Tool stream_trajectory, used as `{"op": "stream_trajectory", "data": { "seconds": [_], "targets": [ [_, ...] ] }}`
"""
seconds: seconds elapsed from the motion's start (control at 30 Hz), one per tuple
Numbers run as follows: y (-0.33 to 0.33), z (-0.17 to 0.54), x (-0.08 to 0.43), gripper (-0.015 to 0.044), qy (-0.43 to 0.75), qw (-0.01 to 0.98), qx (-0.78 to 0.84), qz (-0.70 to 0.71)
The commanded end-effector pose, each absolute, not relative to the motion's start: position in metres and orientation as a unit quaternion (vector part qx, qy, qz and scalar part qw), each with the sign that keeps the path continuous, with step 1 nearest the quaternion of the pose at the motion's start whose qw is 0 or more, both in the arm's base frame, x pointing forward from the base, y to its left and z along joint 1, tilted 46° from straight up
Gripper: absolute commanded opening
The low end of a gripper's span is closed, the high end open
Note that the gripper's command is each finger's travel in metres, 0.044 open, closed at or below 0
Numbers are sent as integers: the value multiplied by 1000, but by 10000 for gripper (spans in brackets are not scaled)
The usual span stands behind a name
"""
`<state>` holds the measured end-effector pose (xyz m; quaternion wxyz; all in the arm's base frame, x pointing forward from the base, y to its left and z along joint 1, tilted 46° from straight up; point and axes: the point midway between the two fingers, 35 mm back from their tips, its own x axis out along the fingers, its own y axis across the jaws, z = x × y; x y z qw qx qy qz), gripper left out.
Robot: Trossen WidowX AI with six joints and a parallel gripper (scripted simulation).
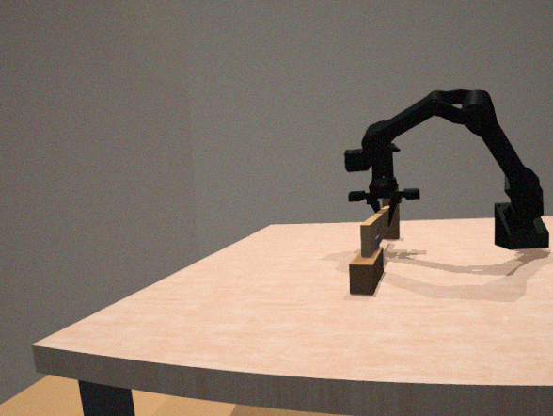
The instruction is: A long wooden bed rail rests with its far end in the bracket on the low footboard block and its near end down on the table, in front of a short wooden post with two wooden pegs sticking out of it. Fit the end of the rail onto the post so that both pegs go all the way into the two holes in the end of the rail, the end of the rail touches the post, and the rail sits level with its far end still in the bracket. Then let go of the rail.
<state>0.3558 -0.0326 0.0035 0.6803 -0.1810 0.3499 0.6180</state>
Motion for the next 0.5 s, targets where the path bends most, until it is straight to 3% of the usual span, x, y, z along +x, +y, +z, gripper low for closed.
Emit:
{"op": "stream_trajectory", "data": {
  "seconds": [0.0,0.47],
  "targets": [
    [-37,2,356,0,350,683,-183,614],
    [-41,0,355,0,350,683,-183,614]
  ]
}}
